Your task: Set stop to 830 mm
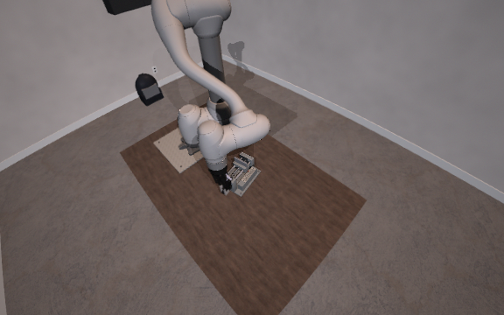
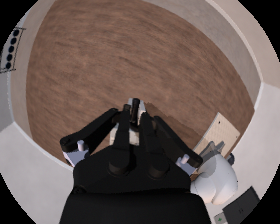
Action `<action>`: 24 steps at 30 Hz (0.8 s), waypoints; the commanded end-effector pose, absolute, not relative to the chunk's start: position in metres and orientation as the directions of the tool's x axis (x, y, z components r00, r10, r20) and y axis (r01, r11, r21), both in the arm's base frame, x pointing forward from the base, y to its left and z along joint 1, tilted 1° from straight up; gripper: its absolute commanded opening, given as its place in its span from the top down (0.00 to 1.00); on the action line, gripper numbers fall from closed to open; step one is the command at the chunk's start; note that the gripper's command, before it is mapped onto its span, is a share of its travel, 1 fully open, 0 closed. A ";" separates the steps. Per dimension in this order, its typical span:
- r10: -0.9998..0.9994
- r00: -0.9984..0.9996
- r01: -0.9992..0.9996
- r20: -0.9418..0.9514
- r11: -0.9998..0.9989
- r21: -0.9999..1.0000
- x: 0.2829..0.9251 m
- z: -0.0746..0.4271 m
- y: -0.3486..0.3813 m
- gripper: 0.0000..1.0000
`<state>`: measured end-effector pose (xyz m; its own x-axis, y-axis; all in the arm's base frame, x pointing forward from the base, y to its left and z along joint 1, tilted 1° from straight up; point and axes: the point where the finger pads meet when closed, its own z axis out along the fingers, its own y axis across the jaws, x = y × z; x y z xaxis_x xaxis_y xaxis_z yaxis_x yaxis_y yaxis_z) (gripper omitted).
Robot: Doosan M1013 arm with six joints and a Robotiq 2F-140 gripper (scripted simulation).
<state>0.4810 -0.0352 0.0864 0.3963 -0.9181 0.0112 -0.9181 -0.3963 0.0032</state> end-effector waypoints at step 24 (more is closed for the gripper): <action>-0.918 0.396 -0.918 0.011 -0.396 0.003 0.454 0.108 -0.047 0.96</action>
<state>0.4573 -0.0452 0.1077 0.3953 -0.9185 0.0113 -0.9186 -0.3953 0.0007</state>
